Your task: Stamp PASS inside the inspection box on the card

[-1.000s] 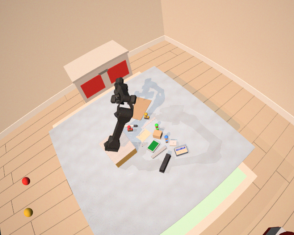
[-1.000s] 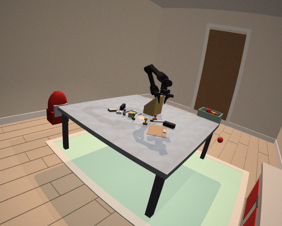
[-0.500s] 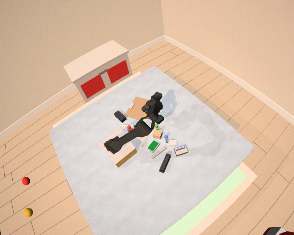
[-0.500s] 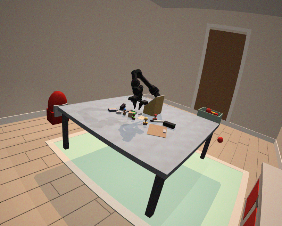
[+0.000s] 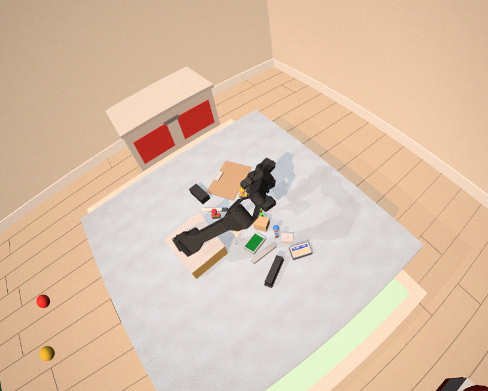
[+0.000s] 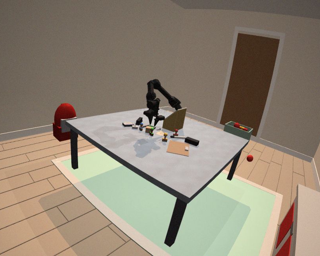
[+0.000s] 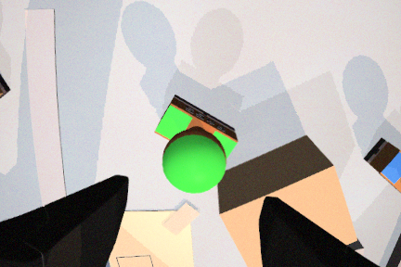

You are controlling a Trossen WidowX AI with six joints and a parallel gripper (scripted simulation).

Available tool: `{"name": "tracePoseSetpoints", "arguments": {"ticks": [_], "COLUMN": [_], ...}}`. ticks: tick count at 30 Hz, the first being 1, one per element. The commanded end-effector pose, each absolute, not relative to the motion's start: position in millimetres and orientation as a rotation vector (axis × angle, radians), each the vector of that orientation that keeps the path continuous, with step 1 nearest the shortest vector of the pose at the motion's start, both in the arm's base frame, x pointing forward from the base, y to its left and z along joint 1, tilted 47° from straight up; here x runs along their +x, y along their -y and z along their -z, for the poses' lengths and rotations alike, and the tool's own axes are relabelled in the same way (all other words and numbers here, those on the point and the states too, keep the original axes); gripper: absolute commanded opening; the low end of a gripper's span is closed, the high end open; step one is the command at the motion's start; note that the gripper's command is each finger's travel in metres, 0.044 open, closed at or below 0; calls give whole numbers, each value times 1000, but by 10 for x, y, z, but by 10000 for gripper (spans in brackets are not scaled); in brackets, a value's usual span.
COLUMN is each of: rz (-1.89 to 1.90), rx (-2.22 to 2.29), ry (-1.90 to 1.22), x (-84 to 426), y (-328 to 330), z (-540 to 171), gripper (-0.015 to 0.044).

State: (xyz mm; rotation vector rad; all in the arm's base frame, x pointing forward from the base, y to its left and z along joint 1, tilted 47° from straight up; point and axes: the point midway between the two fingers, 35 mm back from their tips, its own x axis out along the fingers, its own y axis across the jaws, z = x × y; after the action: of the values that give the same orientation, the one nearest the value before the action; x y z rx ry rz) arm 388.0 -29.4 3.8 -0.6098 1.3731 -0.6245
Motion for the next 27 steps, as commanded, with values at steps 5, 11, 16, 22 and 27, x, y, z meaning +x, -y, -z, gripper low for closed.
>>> {"name": "tracePoseSetpoints", "arguments": {"ticks": [5,11,16,22,27], "rz": [623,623,623,623,624], "rx": [-619,-620,-620,-620,-621], "ry": [-1376,-1376,-1376,-1375,-1375], "x": [3891,3902,3909,3915,3918], "y": [389,457,515,585,644], "z": [62,132,189,256,312], "gripper": [218,218,218,218,218]}}
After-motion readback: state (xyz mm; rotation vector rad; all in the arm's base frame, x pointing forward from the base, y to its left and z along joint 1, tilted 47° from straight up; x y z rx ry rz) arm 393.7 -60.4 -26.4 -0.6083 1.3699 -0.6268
